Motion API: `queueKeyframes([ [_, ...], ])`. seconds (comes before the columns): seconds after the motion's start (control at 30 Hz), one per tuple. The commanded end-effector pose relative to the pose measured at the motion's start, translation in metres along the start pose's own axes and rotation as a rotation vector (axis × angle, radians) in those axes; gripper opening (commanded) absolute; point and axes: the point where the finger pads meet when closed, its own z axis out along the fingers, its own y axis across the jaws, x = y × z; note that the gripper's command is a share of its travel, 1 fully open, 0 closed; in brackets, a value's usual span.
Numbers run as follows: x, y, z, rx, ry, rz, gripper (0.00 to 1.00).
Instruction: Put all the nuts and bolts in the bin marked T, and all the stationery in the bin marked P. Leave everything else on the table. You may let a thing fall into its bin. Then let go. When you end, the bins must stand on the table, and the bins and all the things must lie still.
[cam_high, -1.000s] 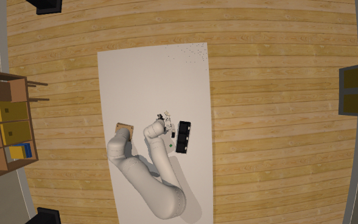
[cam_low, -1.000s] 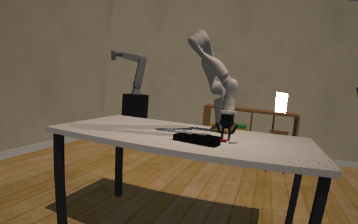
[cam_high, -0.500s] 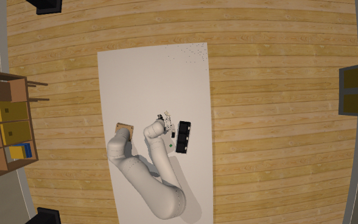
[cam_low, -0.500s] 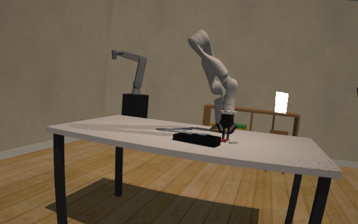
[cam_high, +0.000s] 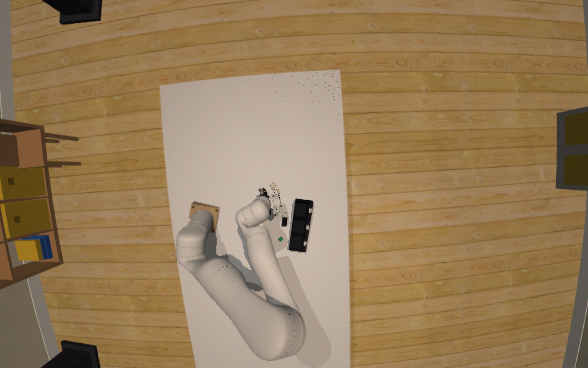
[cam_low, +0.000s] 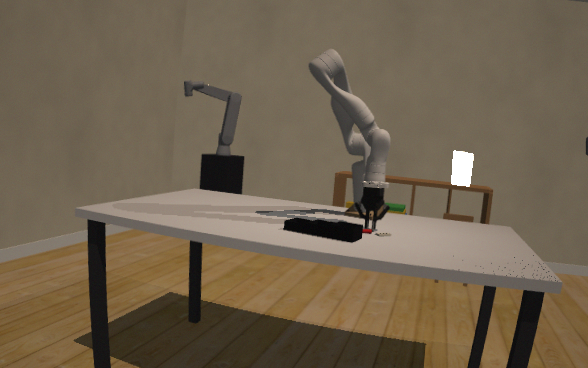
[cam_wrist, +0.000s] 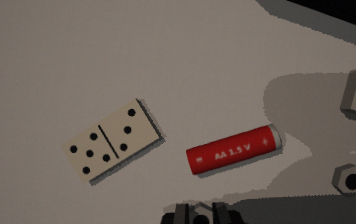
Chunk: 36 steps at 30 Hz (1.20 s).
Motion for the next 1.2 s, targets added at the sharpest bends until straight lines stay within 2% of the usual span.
queueKeyframes([
  [0.0,-0.001,0.001,0.0,-0.002,-0.001,-0.002,0.11],
  [0.17,-0.001,0.001,0.0,-0.002,-0.001,-0.002,0.11],
  [0.83,0.001,-0.002,-0.061,0.006,0.001,-0.003,0.11],
  [1.17,0.001,0.0,-0.061,0.003,0.001,-0.002,0.11],
])
